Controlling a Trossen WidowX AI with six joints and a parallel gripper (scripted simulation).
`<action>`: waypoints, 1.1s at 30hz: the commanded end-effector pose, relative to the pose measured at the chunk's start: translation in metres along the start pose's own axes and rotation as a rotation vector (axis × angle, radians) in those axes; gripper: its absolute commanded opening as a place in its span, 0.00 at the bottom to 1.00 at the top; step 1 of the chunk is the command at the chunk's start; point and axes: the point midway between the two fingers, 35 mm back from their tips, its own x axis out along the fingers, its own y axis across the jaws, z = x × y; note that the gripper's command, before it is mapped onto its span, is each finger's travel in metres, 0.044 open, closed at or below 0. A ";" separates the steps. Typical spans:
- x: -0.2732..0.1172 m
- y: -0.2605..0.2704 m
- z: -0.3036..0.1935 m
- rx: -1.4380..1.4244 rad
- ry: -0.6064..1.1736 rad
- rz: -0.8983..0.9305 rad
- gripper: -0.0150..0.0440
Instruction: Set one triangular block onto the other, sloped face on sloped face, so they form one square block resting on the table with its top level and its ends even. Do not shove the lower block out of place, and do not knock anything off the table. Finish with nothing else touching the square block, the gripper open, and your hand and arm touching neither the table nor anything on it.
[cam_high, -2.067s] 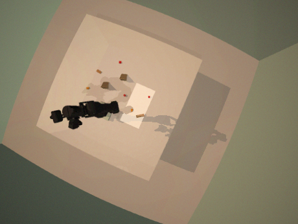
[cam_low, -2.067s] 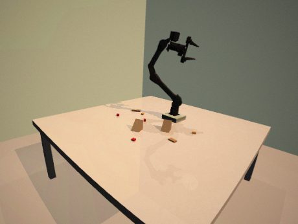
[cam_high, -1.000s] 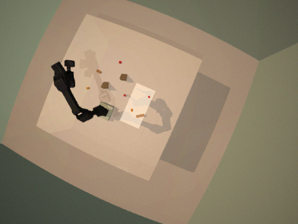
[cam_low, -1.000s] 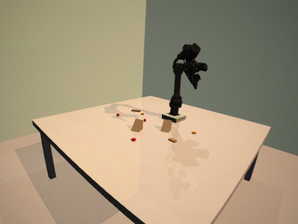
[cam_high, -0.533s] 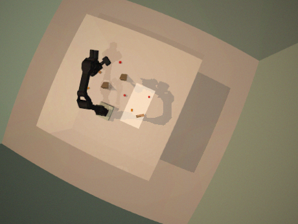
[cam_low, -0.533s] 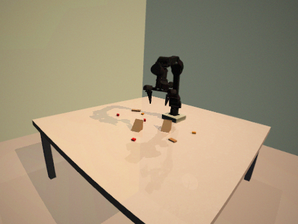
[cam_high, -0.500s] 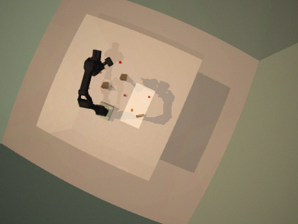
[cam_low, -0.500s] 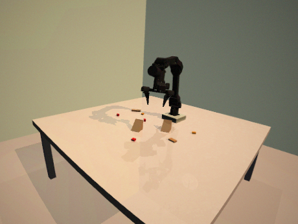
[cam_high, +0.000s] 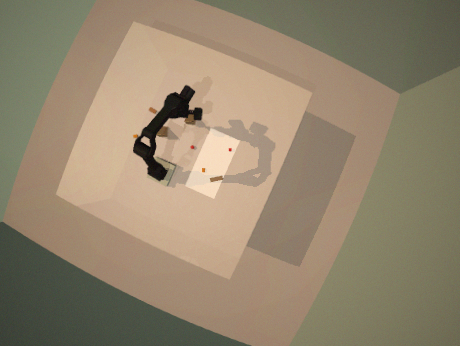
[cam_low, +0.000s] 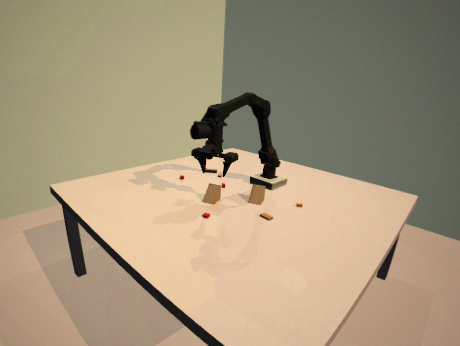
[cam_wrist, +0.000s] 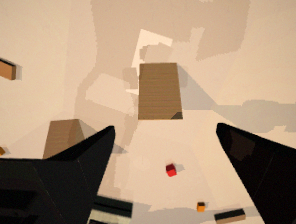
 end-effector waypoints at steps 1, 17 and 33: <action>0.005 -0.001 -0.001 0.015 0.012 0.002 1.00; 0.031 -0.002 0.003 0.015 0.012 0.002 1.00; 0.057 -0.002 0.006 0.015 0.011 0.002 1.00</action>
